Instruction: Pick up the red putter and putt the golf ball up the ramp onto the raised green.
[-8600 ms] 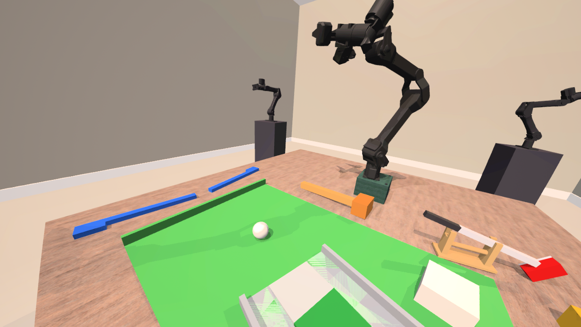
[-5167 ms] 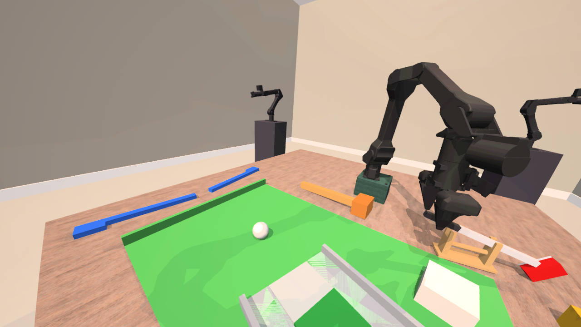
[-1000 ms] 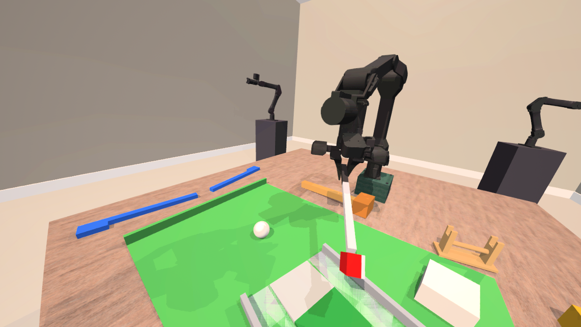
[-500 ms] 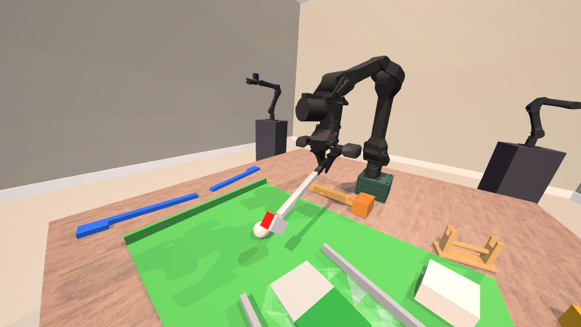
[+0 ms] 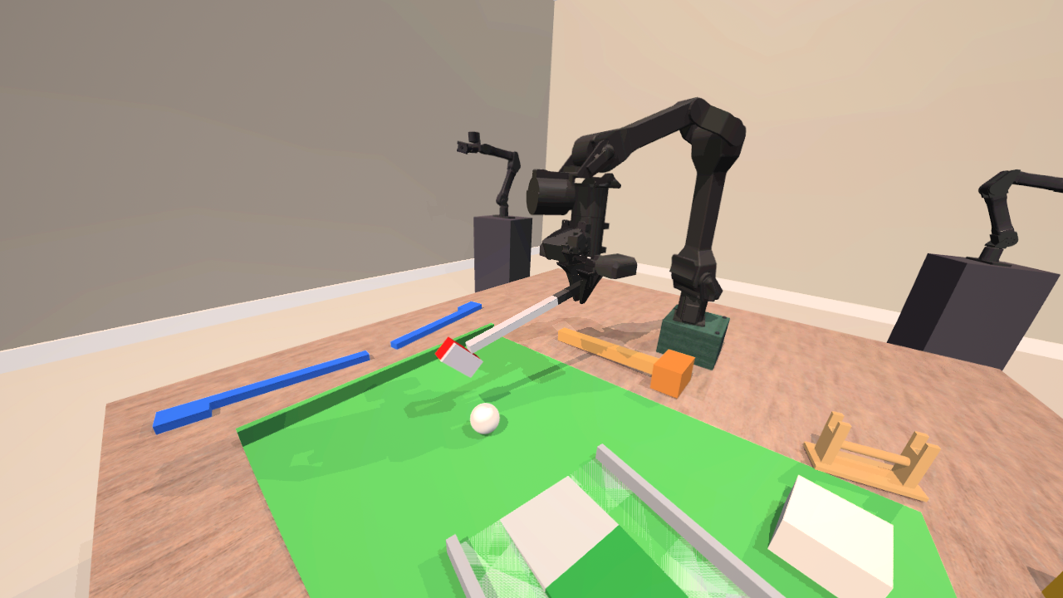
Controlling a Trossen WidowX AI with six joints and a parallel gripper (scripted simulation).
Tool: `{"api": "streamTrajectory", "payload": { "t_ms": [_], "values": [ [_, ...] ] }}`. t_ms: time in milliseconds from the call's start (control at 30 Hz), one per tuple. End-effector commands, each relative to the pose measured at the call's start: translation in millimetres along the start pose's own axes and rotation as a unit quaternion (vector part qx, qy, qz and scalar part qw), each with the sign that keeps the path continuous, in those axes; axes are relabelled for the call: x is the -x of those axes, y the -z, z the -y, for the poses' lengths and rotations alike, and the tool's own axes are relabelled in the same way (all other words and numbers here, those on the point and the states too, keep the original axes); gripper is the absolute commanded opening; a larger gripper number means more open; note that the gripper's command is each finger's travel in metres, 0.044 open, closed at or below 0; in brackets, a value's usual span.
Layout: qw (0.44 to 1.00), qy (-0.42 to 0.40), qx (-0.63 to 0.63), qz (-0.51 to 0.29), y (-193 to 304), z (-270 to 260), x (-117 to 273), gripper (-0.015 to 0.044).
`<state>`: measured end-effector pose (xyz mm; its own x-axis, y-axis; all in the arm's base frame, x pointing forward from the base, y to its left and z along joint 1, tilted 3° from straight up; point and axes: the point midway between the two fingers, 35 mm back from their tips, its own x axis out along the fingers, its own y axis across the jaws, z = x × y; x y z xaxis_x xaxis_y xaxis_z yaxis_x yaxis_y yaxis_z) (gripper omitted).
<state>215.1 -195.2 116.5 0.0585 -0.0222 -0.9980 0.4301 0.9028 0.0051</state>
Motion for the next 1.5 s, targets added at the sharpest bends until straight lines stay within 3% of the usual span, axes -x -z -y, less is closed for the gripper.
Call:
{"api": "streamTrajectory", "payload": {
  "t_ms": [0, 367, 1467],
  "values": [
    [1.000, -0.002, -0.012, 0.003, -0.1, 3.3, -1.0, 0.0000],
    [1.000, -0.002, -0.012, 0.003, -0.2, 2.8, -39.6, 0.0000],
    [1.000, 0.000, -0.011, 0.001, -0.4, 3.2, -66.8, 0.0000]
  ]
}}
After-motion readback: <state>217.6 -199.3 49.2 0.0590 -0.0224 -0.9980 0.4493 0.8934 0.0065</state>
